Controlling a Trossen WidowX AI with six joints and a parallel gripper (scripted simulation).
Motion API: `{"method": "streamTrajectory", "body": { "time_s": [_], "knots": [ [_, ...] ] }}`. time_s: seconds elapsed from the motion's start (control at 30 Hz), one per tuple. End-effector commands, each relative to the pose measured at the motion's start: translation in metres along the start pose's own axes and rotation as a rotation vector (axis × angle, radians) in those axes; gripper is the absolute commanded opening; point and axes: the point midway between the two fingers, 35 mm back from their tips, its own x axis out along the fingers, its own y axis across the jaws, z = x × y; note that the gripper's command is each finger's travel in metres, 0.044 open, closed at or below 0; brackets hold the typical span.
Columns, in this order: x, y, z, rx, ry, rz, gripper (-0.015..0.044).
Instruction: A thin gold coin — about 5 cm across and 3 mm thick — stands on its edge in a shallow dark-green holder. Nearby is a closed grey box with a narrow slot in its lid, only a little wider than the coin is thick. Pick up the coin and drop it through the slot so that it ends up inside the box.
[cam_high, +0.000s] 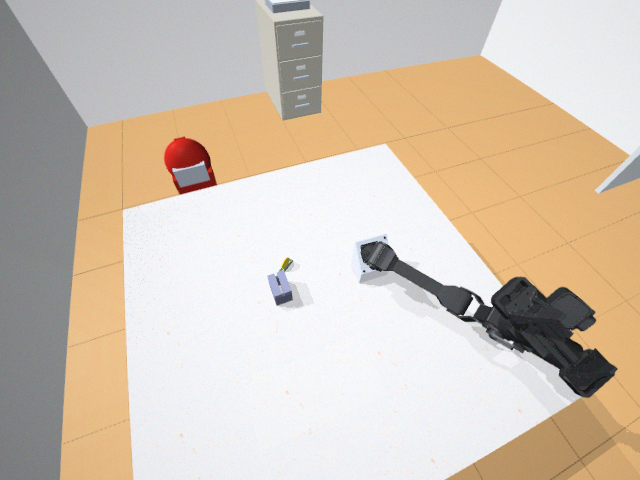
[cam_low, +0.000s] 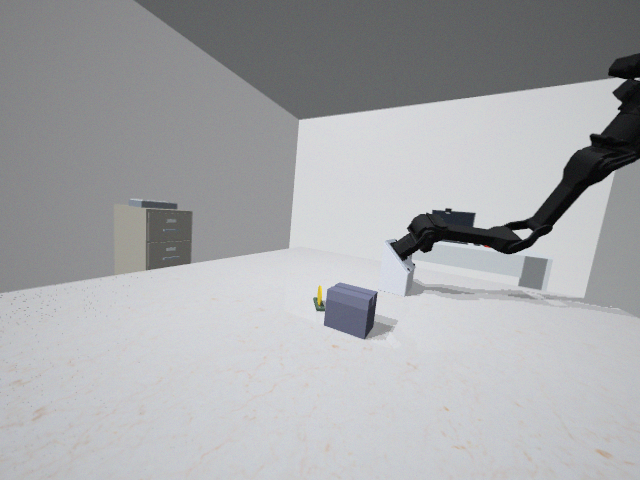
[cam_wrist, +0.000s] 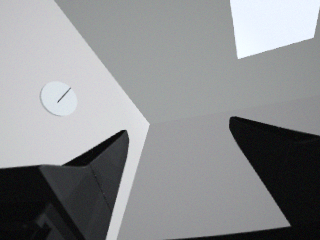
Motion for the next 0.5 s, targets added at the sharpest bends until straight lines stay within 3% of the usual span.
{"method": "streamTrajectory", "body": {
  "time_s": [0.0, 0.27, 0.47],
  "knots": [
    [0.001, -0.002, -0.001, -0.007, 0.0, -0.006, 0.0374],
    [0.03, -0.104, -0.04, -0.268, 0.139, -0.231, 0.0164],
    [0.038, -0.195, -0.083, -0.441, 0.348, -0.399, 0.0161]
  ]
}}
